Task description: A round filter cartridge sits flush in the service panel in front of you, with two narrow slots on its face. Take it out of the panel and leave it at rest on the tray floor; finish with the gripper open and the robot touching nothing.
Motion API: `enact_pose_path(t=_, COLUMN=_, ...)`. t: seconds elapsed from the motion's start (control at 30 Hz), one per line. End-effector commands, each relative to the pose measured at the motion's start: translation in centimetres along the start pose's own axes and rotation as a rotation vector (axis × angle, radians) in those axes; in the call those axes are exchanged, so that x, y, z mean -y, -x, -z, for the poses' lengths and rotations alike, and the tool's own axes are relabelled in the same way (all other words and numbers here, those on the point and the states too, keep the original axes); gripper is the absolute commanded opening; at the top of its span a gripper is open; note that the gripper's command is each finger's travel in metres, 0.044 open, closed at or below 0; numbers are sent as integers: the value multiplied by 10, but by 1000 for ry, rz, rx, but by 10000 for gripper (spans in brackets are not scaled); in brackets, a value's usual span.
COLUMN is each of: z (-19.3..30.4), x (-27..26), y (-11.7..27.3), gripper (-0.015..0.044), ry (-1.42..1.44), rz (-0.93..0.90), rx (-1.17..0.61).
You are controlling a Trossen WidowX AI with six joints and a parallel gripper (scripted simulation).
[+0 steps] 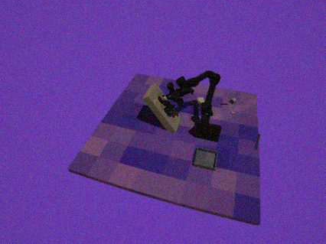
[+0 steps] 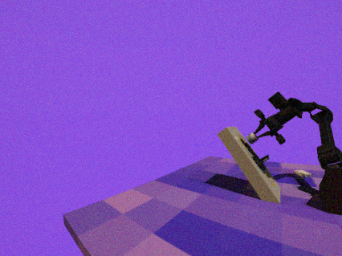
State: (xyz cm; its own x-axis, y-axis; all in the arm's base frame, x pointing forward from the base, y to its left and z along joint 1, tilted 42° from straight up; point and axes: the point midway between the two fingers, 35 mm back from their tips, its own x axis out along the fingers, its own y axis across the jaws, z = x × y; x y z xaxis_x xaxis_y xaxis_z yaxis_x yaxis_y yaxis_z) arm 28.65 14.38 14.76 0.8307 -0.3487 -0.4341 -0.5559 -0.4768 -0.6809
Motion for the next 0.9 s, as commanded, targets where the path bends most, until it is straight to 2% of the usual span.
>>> enact_pose_path(t=0.0, z=3, x=-8, y=0, gripper=0, ry=-10, rz=7, rx=-3)
enact_pose_path(t=0.63, z=10, x=-71, y=-8, gripper=0, ry=-9, rz=7, rx=-3)
enact_pose_path(t=0.73, z=7, x=-66, y=-9, gripper=79, ry=3, rz=-2, rx=-6)
enact_pose_path(t=0.87, z=7, x=-66, y=-9, gripper=88, ry=3, rz=-2, rx=-6)
